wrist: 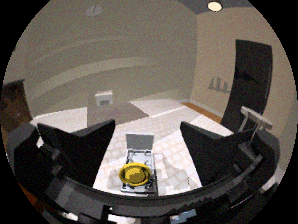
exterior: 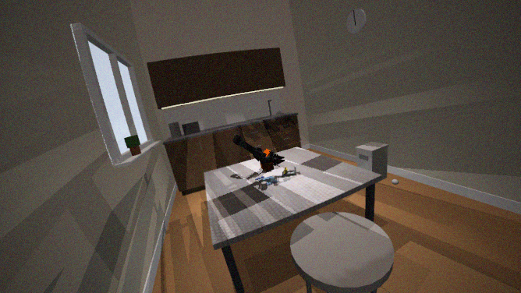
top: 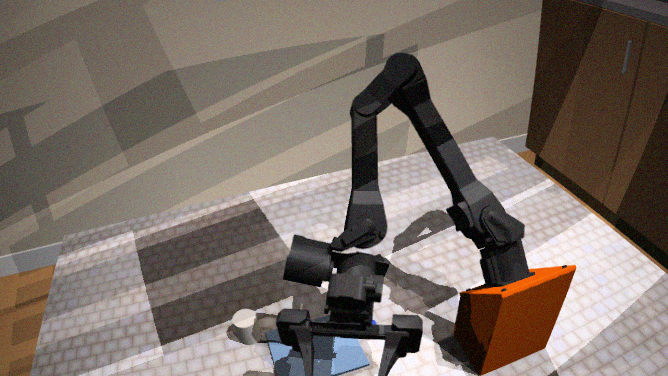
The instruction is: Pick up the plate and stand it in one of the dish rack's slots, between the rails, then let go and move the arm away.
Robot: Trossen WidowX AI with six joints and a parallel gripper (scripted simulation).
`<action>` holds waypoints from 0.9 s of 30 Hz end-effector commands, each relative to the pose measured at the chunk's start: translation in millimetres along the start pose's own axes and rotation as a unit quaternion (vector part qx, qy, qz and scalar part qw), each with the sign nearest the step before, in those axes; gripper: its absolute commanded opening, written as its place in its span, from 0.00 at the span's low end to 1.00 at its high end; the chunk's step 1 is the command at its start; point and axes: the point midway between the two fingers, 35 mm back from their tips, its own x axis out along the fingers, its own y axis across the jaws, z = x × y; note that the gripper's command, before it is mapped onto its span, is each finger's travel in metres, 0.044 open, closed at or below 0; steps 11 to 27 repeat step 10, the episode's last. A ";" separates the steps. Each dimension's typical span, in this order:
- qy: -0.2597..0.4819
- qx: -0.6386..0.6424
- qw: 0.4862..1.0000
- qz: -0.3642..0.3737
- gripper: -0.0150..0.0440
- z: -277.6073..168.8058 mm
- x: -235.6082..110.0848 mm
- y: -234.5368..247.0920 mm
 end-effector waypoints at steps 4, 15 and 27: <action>0.024 0.042 0.999 0.015 0.93 5.3 1.5 4.7; 0.079 0.121 0.989 0.040 0.93 4.1 5.3 9.6; 0.079 0.121 0.989 0.040 0.93 4.1 5.3 9.6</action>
